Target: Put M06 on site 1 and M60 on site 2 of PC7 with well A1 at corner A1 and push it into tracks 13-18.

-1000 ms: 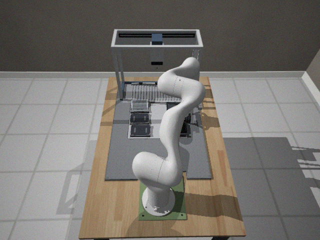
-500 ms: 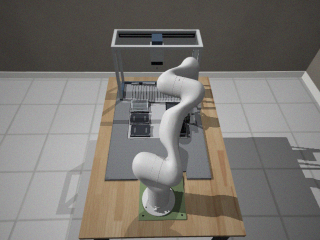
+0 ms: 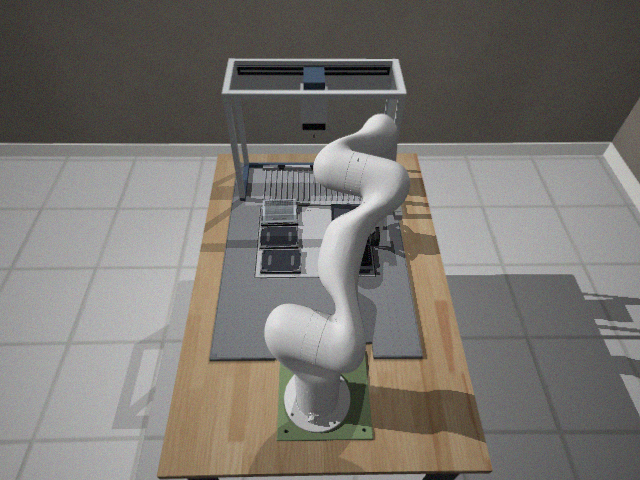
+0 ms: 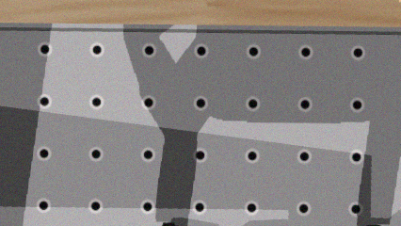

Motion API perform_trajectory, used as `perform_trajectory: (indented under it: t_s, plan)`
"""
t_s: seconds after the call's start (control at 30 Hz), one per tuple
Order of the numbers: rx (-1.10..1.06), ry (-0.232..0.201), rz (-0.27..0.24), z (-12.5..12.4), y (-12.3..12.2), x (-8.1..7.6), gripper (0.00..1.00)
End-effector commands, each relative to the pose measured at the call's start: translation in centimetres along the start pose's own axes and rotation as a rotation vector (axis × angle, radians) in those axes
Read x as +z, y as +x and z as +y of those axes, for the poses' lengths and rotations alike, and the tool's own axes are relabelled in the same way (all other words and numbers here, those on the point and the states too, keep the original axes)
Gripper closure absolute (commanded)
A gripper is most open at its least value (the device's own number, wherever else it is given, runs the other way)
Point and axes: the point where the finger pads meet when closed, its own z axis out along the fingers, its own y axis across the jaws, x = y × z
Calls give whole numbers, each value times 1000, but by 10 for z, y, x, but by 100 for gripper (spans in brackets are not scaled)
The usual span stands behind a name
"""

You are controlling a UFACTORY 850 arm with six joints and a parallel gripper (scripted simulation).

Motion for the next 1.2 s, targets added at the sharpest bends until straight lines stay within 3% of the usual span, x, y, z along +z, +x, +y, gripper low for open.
perform_trajectory:
  t_s: [0.0,1.17]
  plan:
    - [0,2,1,-1,0,-1,0]
    - [0,2,1,-1,20,-1,0]
